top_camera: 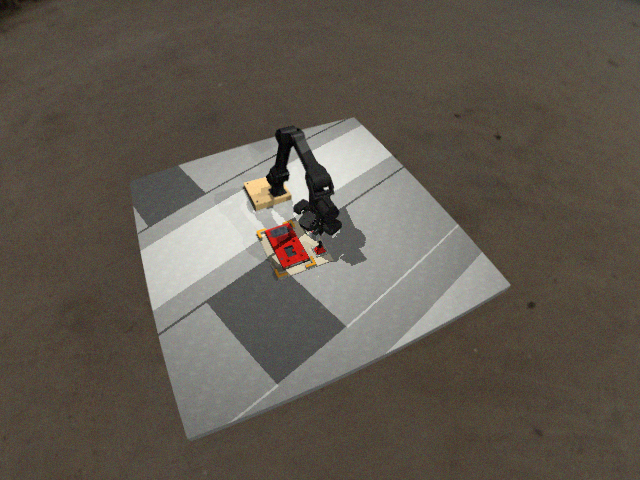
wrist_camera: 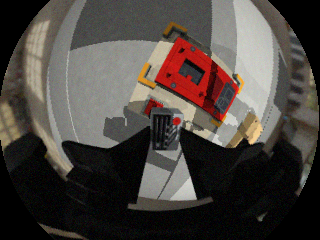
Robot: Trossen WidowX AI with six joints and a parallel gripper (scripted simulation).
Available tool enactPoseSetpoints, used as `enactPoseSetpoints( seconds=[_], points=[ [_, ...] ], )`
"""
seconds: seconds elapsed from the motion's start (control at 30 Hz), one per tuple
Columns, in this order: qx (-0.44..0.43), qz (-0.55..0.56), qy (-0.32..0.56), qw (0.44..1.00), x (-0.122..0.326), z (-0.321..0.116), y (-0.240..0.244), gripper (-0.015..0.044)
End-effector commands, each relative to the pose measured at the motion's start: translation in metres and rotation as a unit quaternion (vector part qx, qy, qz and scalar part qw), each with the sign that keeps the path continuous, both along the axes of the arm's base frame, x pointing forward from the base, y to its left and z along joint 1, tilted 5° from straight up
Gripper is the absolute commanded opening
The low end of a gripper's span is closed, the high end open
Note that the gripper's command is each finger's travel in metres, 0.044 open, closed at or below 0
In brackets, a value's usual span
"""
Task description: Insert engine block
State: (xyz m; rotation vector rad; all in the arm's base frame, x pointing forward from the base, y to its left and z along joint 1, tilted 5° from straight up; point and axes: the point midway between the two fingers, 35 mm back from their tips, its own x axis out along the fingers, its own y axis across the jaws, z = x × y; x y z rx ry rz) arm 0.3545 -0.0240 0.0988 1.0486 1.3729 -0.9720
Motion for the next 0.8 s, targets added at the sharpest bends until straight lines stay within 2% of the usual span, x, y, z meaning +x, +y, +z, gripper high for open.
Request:
enactPoseSetpoints(
  seconds=[0.0,0.37,0.77],
  points=[
    [-0.002,0.044,0.0,0.999,-0.002,-0.005,-0.009,0.0],
    [-0.001,0.196,-0.009,0.981,-0.006,-0.015,-0.036,0.0],
    [0.0,0.355,-0.018,0.935,-0.014,-0.027,-0.065,0.0]
  ],
)
